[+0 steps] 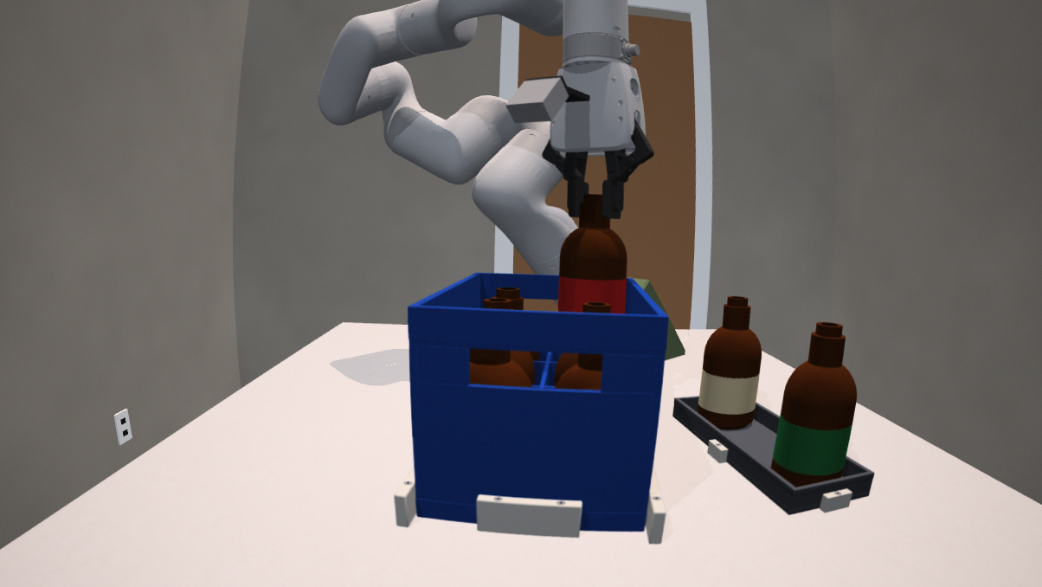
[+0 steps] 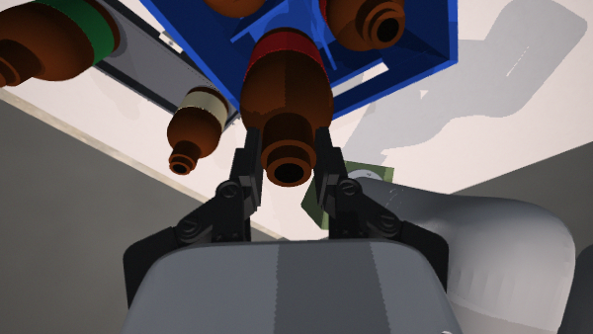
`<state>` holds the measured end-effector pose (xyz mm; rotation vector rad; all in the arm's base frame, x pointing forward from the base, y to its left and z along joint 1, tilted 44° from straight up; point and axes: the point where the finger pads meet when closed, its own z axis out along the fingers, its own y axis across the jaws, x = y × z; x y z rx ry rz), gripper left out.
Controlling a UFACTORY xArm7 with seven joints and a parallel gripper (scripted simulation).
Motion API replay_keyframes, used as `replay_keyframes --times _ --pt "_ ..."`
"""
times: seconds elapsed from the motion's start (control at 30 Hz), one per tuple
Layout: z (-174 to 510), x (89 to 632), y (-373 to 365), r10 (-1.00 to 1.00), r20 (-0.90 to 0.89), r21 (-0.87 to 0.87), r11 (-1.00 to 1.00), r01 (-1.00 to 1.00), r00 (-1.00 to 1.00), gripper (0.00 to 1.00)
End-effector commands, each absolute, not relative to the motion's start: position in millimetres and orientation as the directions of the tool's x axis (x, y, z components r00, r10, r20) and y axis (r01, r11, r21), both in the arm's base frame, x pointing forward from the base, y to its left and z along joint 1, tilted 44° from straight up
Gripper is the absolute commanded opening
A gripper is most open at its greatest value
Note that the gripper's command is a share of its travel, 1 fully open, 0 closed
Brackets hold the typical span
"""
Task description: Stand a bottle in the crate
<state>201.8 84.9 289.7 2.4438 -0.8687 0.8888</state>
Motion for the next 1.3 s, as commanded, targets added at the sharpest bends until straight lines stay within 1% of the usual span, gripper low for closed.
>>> replay_keyframes --times 0.0,1.27 --pt "288.9 203.0 84.5 -0.416 0.679 0.147 -0.73 -0.668 0.605 0.0" --pt "285.2 205.2 81.6 -0.416 0.679 0.147 -0.73 -0.668 0.605 0.0"
